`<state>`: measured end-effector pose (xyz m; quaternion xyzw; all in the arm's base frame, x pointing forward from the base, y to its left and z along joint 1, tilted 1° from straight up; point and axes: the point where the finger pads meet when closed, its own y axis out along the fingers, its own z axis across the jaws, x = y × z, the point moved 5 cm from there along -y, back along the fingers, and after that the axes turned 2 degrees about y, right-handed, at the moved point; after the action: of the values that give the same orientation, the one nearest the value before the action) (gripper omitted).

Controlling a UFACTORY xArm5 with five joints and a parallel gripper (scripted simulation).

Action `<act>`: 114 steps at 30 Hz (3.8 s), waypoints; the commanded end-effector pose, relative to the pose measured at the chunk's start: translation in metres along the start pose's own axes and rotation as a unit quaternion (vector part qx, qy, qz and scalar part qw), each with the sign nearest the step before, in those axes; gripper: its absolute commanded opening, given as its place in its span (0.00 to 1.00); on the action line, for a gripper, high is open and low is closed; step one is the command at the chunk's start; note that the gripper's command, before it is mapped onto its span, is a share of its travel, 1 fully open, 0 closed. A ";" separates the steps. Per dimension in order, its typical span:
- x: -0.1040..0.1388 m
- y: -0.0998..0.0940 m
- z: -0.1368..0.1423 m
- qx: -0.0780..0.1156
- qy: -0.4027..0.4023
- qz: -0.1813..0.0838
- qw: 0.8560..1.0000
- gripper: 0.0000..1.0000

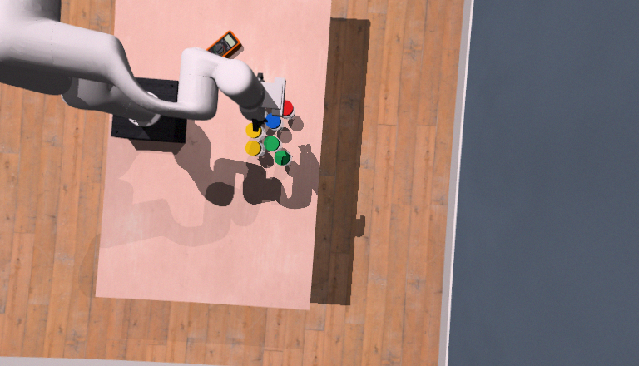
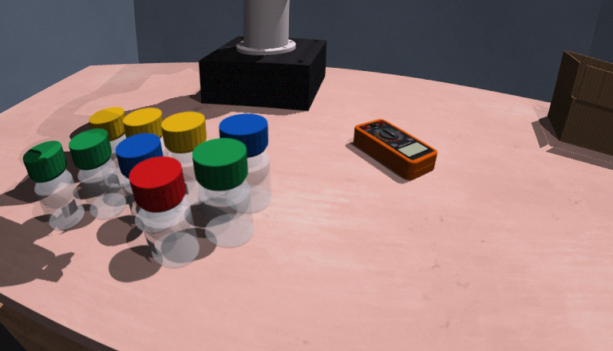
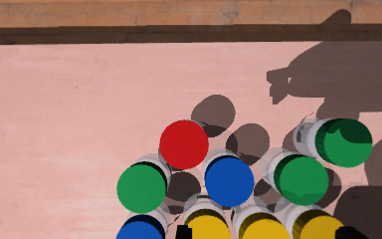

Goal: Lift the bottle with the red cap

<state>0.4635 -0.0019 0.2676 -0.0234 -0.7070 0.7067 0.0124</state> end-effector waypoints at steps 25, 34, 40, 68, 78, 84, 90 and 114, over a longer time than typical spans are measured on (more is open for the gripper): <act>-0.058 0.068 -0.043 0.000 -0.008 0.000 1.000 0.79; -0.061 0.093 -0.045 0.001 -0.008 0.000 1.000 0.79; -0.059 0.115 -0.045 0.000 -0.009 -0.002 1.000 0.79; -0.060 0.154 -0.046 -0.005 -0.009 -0.002 1.000 0.79; -0.060 0.160 -0.047 -0.001 -0.009 -0.002 1.000 0.79; -0.060 0.171 -0.047 -0.001 -0.009 -0.002 1.000 0.79; -0.060 0.187 -0.047 -0.002 -0.009 -0.002 1.000 0.79; -0.060 0.241 -0.047 -0.005 -0.009 -0.002 1.000 0.79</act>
<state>0.5273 0.0427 0.0316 -0.0141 -0.7072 0.7068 0.0094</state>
